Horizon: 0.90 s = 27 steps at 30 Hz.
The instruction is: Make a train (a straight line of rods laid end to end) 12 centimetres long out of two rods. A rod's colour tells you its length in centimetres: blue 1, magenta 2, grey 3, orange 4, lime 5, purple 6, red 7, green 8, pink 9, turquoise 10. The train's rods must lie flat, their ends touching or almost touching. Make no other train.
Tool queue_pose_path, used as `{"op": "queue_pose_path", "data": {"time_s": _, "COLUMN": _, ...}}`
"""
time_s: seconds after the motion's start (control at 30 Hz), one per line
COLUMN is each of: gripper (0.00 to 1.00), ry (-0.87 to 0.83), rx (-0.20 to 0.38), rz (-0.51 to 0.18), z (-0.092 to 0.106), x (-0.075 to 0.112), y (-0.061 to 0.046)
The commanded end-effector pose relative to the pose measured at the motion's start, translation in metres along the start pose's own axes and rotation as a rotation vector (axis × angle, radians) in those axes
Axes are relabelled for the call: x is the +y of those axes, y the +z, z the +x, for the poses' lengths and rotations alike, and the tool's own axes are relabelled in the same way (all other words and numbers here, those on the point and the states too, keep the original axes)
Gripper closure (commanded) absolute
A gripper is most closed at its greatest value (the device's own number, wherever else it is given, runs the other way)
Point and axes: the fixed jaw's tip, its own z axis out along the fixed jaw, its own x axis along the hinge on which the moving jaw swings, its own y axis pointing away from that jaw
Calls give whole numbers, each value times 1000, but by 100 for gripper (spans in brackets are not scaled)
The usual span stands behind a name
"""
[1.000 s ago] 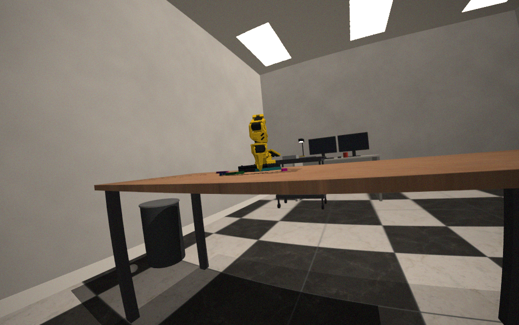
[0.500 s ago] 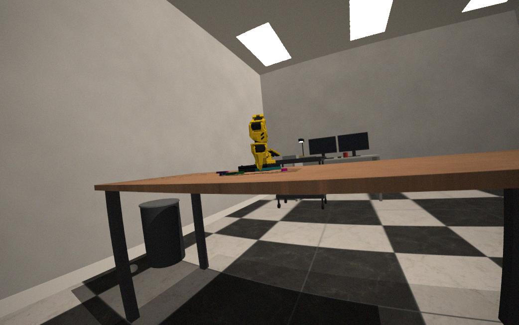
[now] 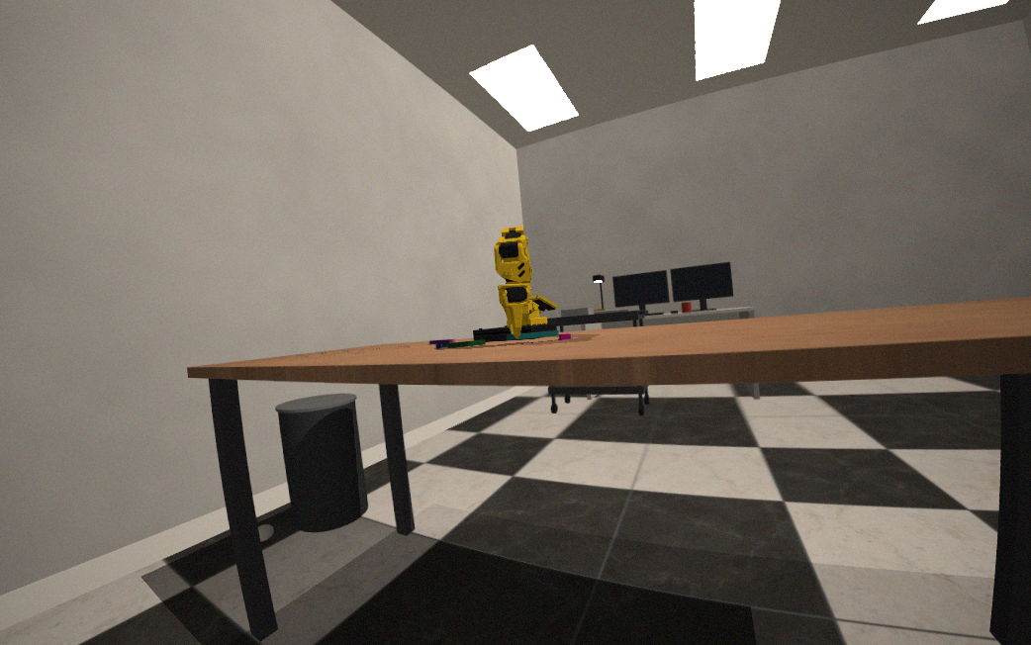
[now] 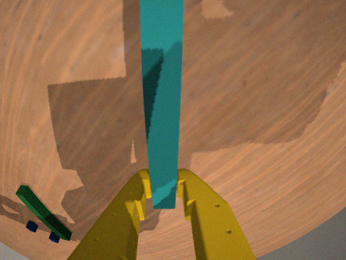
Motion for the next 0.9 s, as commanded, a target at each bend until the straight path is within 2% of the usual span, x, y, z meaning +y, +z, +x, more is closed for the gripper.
{"op": "queue_pose_path", "data": {"time_s": 0.0, "gripper": 100, "ry": -18, "rx": -6, "rz": -13, "z": -2, "x": 1, "y": 2}}
{"op": "queue_pose_path", "data": {"time_s": 0.87, "gripper": 100, "ry": -18, "rx": -6, "rz": -13, "z": -2, "x": 1, "y": 9}}
